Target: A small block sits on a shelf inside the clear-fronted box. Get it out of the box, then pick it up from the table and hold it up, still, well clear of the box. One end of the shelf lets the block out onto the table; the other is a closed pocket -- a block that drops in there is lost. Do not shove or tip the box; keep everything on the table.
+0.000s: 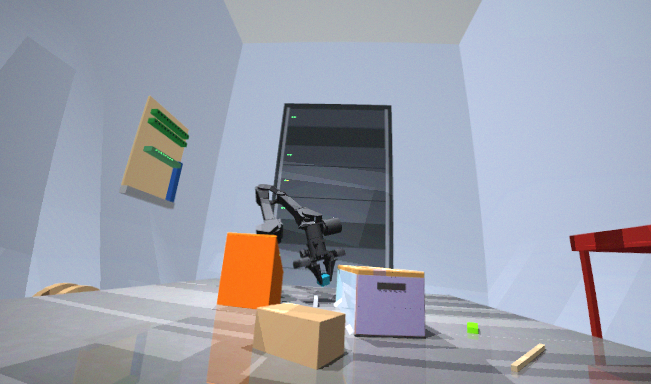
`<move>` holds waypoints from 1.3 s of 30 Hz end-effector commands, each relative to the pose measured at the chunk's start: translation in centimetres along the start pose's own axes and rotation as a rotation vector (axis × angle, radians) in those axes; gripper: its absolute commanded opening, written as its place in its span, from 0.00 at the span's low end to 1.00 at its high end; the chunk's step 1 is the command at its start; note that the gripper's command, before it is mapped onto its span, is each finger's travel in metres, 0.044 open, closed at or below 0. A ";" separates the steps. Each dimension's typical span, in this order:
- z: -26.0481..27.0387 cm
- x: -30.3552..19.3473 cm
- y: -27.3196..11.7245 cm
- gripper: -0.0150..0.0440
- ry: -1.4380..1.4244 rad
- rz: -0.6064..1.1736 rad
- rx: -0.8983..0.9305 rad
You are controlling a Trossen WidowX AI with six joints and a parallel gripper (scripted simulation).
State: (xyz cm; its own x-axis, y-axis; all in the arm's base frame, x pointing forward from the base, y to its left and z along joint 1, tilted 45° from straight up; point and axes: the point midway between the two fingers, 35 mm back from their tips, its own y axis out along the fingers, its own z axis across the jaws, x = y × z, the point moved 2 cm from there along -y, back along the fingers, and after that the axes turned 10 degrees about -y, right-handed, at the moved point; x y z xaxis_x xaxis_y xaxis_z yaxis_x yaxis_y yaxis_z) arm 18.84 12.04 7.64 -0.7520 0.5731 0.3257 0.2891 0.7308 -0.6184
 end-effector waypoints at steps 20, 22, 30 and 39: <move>-0.5 -0.6 -1.3 0.25 0.915 -0.018 0.009; -0.5 -0.7 -1.4 0.25 0.996 -0.018 0.010; -0.5 -0.9 -1.8 0.25 1.317 -0.018 0.015; -0.4 -1.4 -2.2 0.25 1.681 0.003 0.024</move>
State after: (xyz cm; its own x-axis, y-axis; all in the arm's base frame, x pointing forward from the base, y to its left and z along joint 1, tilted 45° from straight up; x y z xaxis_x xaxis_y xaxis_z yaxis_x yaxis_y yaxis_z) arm 19.19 10.01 8.58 0.5799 0.3958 0.7121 0.2654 0.7346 -0.6244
